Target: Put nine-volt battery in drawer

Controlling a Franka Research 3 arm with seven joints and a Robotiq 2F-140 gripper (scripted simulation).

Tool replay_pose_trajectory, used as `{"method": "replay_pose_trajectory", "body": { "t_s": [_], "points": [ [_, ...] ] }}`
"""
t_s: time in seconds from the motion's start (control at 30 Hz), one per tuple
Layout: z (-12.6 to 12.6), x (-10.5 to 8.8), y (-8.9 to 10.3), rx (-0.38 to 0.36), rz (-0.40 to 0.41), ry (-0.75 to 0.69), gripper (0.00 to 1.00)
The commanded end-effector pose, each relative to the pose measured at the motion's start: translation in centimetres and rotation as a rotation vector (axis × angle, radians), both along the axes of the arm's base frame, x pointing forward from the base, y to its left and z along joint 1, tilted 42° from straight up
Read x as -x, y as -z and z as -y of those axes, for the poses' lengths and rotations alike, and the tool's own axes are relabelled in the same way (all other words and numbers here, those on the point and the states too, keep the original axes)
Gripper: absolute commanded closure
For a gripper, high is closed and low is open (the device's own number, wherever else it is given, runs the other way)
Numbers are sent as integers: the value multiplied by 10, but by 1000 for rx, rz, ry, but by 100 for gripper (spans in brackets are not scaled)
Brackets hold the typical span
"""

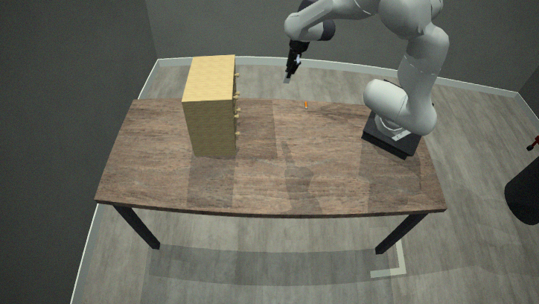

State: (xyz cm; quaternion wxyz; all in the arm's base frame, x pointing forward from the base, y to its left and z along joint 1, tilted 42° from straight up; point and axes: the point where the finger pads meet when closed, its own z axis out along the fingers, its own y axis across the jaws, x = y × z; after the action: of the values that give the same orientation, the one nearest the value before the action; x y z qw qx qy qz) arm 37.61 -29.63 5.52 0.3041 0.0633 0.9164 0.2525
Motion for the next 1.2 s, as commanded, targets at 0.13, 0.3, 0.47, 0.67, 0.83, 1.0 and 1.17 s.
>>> {"method": "replay_pose_trajectory", "body": {
  "t_s": [0.13,0.3,0.47,0.67,0.83,1.0,1.17],
  "points": [
    [-10,12,-5,-56,-75,-28,90],
    [-9,18,-6,-55,-103,-46,90],
    [-8,24,-8,-54,-130,-63,90],
    [-7,28,-10,-53,-151,-74,90],
    [-6,29,-10,-53,-156,-77,90],
    [-6,30,-10,-52,-160,-80,90],
    [-6,30,-10,-52,-161,-80,90]
  ]
}}
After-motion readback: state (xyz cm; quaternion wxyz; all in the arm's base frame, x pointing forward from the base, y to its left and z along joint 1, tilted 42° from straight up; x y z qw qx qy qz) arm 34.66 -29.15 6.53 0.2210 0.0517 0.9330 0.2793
